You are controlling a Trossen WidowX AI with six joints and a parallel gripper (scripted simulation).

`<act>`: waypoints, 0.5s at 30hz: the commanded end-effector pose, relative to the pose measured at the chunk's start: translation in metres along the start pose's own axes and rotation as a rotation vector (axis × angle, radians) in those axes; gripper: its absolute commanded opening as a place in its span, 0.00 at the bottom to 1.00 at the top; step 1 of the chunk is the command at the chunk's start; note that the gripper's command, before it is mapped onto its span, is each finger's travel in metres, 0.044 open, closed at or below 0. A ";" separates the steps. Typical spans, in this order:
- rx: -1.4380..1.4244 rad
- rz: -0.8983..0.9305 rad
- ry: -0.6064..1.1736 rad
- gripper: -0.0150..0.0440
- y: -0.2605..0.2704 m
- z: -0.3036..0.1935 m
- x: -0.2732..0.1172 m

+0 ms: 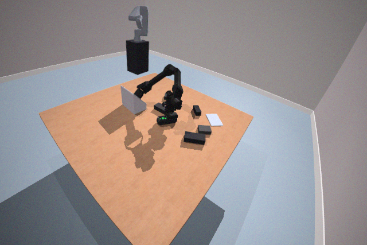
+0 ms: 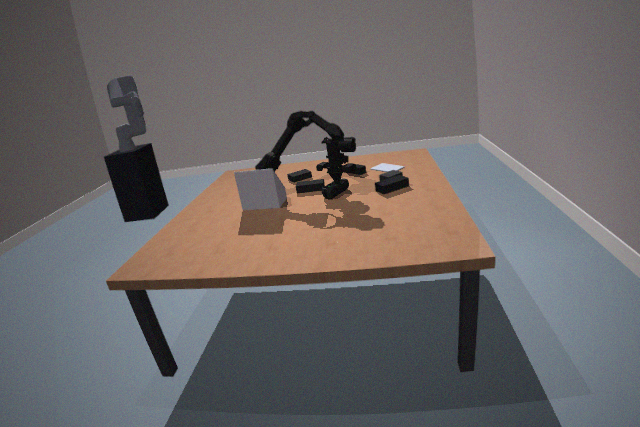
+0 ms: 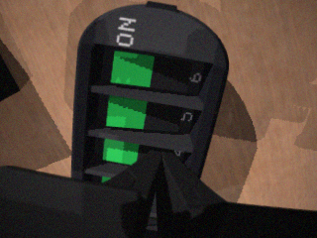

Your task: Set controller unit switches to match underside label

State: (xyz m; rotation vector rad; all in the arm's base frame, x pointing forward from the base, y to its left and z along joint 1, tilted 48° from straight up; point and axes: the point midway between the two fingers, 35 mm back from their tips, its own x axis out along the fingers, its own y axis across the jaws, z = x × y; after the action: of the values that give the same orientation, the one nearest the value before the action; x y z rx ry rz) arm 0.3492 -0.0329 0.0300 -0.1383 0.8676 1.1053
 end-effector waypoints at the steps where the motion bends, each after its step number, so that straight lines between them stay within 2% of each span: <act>1: 0.002 0.003 -0.002 0.25 0.000 0.001 0.001; 7: -0.001 0.001 0.001 0.25 0.000 0.000 -0.002; 11: 0.002 0.002 0.000 0.25 0.000 0.000 -0.041; 15: 0.002 0.002 0.000 0.25 0.000 0.000 -0.044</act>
State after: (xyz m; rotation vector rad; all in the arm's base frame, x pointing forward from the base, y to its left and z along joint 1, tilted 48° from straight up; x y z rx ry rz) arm 0.3443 -0.0636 0.0566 -0.1352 0.8632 1.0940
